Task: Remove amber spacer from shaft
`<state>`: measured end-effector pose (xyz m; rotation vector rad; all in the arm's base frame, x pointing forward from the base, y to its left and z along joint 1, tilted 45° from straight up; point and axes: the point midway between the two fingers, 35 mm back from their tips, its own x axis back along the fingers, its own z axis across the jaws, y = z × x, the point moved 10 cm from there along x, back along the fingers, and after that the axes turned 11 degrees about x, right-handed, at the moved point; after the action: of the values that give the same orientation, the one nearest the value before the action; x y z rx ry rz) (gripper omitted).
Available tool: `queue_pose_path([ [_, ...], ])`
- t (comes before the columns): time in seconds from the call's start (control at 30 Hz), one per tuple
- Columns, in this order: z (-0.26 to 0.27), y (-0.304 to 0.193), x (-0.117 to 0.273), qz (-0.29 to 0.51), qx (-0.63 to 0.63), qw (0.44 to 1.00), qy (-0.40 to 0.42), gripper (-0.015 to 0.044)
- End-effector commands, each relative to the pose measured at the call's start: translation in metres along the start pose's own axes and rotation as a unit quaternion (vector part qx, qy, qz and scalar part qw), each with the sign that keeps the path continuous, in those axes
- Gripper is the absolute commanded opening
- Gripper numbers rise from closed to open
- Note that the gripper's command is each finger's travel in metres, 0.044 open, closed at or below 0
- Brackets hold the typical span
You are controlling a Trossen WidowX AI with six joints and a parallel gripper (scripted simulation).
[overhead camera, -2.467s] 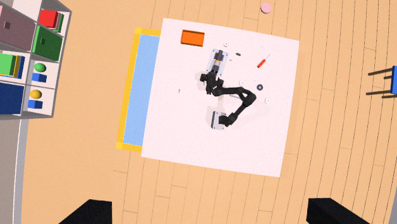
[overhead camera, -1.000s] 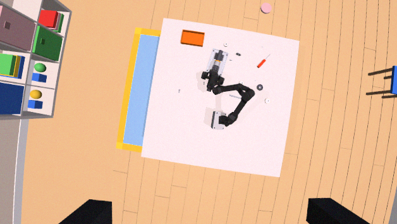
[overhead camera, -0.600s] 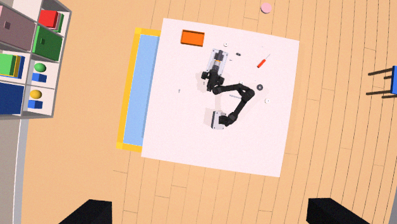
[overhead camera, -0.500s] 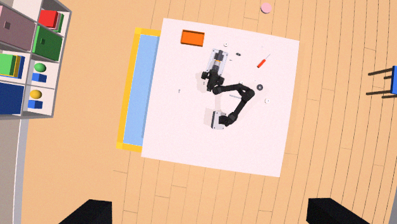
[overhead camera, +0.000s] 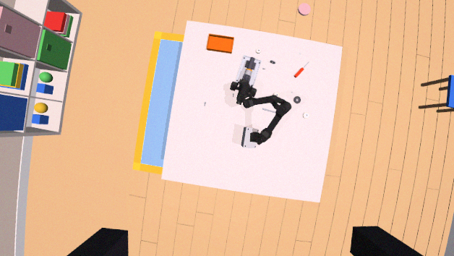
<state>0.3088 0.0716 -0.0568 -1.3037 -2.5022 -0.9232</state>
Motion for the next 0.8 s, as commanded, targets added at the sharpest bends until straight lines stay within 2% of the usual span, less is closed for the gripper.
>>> queue_pose_path([
  [0.0,0.001,0.001,-0.005,-0.001,0.0,1.0,0.002,0.044],
  [0.77,0.0,0.001,-0.016,-0.002,0.0,1.0,0.001,0.044],
])
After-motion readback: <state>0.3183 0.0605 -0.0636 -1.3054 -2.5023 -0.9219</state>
